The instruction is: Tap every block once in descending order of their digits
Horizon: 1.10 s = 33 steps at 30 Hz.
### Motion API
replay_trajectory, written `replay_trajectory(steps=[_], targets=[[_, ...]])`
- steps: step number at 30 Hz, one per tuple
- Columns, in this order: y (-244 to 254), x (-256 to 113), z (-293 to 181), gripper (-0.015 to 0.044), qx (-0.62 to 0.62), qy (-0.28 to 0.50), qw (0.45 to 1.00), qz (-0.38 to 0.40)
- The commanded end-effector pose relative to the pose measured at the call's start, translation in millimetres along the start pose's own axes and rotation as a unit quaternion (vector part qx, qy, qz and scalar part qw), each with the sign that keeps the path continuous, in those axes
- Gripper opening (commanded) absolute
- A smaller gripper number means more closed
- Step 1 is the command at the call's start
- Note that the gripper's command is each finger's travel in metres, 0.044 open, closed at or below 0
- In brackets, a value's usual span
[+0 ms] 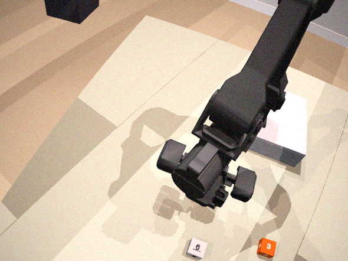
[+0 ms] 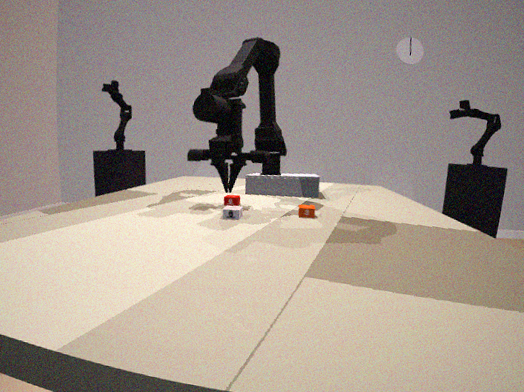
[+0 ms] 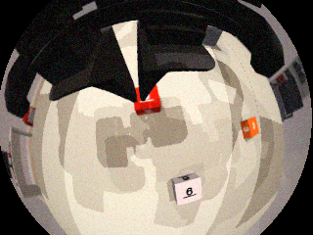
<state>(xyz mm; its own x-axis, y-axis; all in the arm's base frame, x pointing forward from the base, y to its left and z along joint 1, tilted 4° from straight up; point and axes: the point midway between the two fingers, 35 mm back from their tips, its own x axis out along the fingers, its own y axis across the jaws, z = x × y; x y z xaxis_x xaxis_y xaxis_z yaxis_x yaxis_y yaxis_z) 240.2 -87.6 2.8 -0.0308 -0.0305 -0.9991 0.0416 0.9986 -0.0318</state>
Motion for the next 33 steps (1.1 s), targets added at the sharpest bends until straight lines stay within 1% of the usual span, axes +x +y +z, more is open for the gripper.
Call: replay_trajectory(steps=[1, 11, 14, 20, 21, 24, 26, 31, 33], targets=[[-0.6, 7.8, -0.9, 0.002, -0.001, 0.003, 1.0, -0.001], [-0.5, 14.8, -1.4, 0.002, -0.001, 0.003, 1.0, -0.001], [-0.4, -11.9, -0.8, 0.002, -0.001, 0.002, 1.0, -0.001], [-0.6, -18.0, -0.5, 0.002, -0.001, 0.002, 1.0, -0.001], [-1.0, -25.9, 0.8, 0.002, 0.001, 0.001, 1.0, -0.001], [-1.3, -72.6, 2.5, 0.002, 0.003, 0.001, 1.0, -0.001], [-0.4, -93.9, 0.1, 0.002, -0.001, 0.002, 1.0, -0.001], [-0.3, -96.5, -0.4, 0.002, -0.001, 0.002, 1.0, -0.001], [1.2, -97.9, 7.7, 0.002, -0.001, 0.002, 1.0, -0.001]])
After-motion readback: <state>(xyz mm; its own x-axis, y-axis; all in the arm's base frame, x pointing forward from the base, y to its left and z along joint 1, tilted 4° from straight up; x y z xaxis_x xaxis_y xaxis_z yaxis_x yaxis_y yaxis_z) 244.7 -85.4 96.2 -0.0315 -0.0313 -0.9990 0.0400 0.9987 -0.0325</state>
